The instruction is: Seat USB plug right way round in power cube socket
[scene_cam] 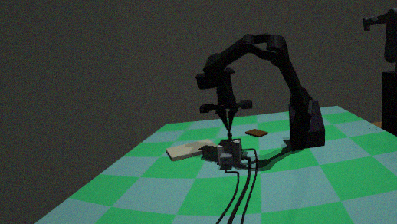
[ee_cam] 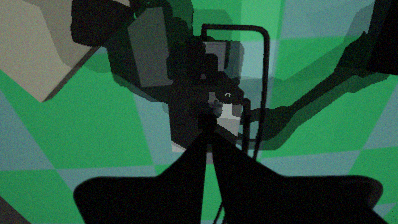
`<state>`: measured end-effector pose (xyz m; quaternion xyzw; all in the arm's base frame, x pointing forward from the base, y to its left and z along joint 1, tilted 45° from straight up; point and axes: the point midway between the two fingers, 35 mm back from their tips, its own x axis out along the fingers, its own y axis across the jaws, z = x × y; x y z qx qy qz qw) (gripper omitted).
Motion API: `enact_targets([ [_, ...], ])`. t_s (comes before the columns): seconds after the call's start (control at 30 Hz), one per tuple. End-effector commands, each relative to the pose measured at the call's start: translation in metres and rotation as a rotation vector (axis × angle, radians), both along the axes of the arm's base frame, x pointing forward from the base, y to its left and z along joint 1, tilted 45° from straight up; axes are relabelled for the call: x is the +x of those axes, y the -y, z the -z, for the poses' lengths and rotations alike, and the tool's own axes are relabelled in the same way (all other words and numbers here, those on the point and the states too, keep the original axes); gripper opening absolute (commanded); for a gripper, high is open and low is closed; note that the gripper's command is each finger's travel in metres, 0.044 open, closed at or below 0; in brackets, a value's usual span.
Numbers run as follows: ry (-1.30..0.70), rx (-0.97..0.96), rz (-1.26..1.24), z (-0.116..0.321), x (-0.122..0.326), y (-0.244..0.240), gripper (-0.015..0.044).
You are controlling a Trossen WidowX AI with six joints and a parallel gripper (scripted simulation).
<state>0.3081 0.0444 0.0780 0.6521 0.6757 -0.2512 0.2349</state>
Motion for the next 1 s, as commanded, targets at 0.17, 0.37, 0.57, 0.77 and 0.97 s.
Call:
enact_targets([
  [0.17,0.0,0.004,0.003,0.0007,0.0003,-0.0013,0.0],
  [0.37,0.0,0.004,0.003,0.0012,0.0003,-0.0018,0.0],
  [0.57,0.0,0.004,0.003,0.0017,0.0003,-0.0023,0.0],
  [0.77,0.0,0.004,0.003,0.0022,0.0003,-0.0028,0.0],
  [0.97,0.0,0.004,0.003,0.0027,0.0002,-0.0033,0.0],
])
